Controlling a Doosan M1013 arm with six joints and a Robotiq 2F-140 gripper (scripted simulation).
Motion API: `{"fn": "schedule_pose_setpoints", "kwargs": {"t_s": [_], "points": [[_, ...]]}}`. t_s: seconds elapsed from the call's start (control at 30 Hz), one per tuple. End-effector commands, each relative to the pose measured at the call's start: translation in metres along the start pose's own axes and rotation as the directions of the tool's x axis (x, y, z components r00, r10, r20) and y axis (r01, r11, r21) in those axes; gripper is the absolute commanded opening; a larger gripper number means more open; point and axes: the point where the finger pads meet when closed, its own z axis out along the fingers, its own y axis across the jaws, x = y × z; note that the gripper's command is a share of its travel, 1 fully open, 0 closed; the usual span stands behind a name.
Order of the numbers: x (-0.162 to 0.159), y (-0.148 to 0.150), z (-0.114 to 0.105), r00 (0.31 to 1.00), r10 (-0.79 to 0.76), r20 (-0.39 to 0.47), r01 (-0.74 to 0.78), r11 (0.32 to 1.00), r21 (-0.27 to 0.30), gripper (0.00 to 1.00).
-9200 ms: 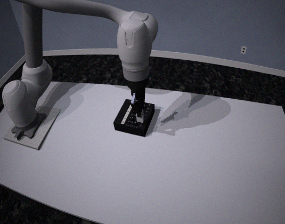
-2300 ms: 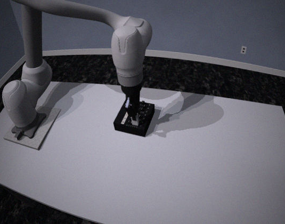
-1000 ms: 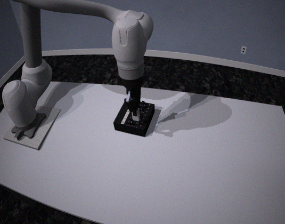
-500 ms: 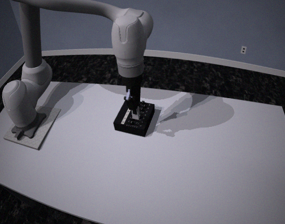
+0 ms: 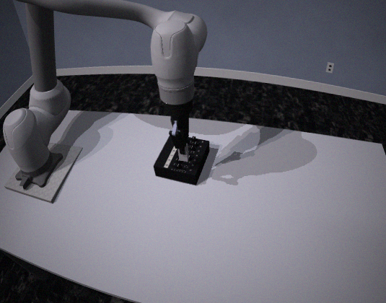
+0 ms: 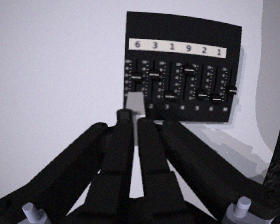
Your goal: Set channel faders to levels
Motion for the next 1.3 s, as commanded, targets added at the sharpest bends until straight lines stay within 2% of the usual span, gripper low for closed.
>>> {"fn": "schedule_pose_setpoints", "kwargs": {"t_s": [0.0,0.1,0.2,0.27,0.3,0.37,0.53,0.77,0.83,0.87,0.93,1.07,1.27], "points": [[0.002,0.001,0.0,0.995,-0.1,0.0,0.1,0.995,-0.001,0.0],[0.004,0.002,0.0,0.967,-0.256,0.0,0.256,0.967,-0.001,0.0],[0.008,0.004,0.0,0.892,-0.452,0.001,0.452,0.892,-0.001,0.0],[0.008,0.004,0.0,0.892,-0.452,0.001,0.452,0.892,-0.001,0.0],[0.009,0.005,0.0,0.853,-0.523,0.001,0.523,0.853,-0.001,0.0],[0.012,0.006,0.001,0.748,-0.663,0.001,0.663,0.748,-0.001,0.0],[0.02,0.011,0.001,0.524,-0.852,-0.006,0.852,0.524,0.007,0.0],[0.032,0.017,0.002,0.118,-0.993,-0.025,0.993,0.117,0.012,0.0],[0.032,0.017,0.002,0.118,-0.993,-0.025,0.993,0.117,0.012,0.0],[0.034,0.018,0.002,-0.06,-0.998,-0.029,0.998,-0.06,0.009,0.0],[0.037,0.019,0.003,-0.142,-0.989,-0.034,0.99,-0.142,0.008,0.0],[0.042,0.022,0.003,-0.372,-0.927,-0.044,0.928,-0.372,0.002,0.0],[0.048,0.024,0.004,-0.68,-0.731,-0.05,0.733,-0.681,-0.013,0.0]]}}
